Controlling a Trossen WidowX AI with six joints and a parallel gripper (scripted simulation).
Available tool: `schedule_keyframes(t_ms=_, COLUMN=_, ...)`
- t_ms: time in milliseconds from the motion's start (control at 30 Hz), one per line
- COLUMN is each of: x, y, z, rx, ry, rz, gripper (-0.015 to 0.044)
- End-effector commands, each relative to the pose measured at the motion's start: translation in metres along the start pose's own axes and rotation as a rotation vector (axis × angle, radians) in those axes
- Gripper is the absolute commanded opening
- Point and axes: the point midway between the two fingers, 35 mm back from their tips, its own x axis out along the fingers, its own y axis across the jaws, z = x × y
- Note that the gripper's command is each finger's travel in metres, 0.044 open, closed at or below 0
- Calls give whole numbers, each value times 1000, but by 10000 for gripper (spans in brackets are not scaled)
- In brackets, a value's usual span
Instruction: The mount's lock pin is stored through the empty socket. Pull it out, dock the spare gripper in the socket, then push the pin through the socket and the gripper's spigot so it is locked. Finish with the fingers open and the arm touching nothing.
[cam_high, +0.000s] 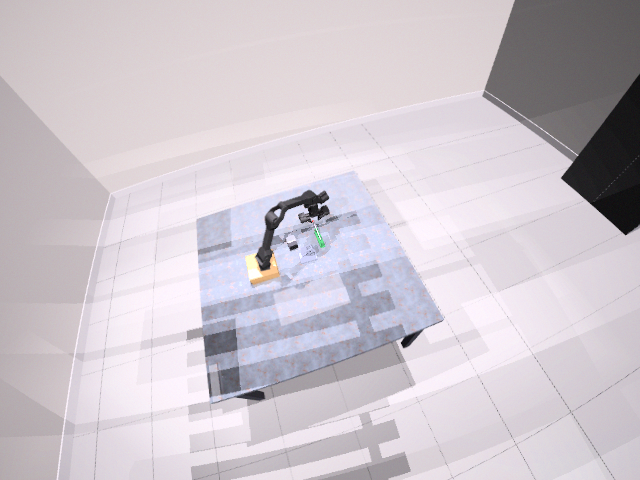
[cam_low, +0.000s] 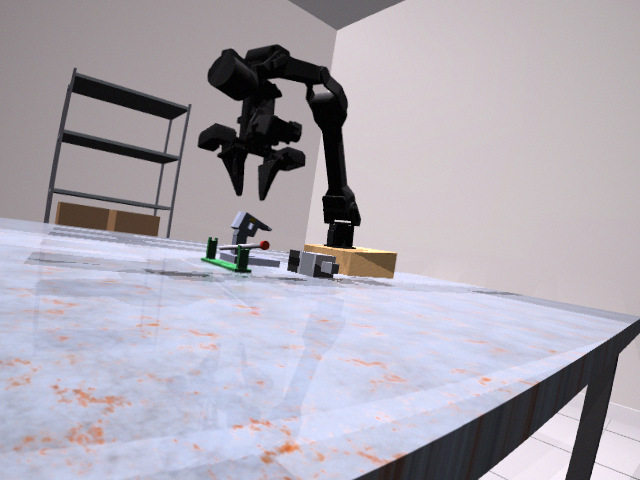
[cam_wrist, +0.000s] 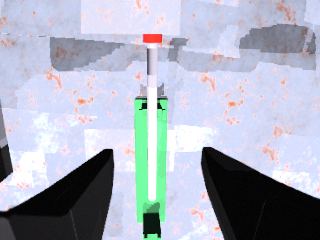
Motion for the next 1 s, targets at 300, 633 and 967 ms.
schedule_keyframes(t_ms=300, x=-10, y=-1, z=-19, rx=-1, ry=7, rz=0, gripper=180)
schedule_keyframes(t_ms=633, x=47, y=1, z=-30, rx=-1, ry=7, rz=0, gripper=180)
schedule_keyframes(t_ms=967, x=61, y=0, z=-32, rx=-1, ry=7, rz=0, gripper=180)
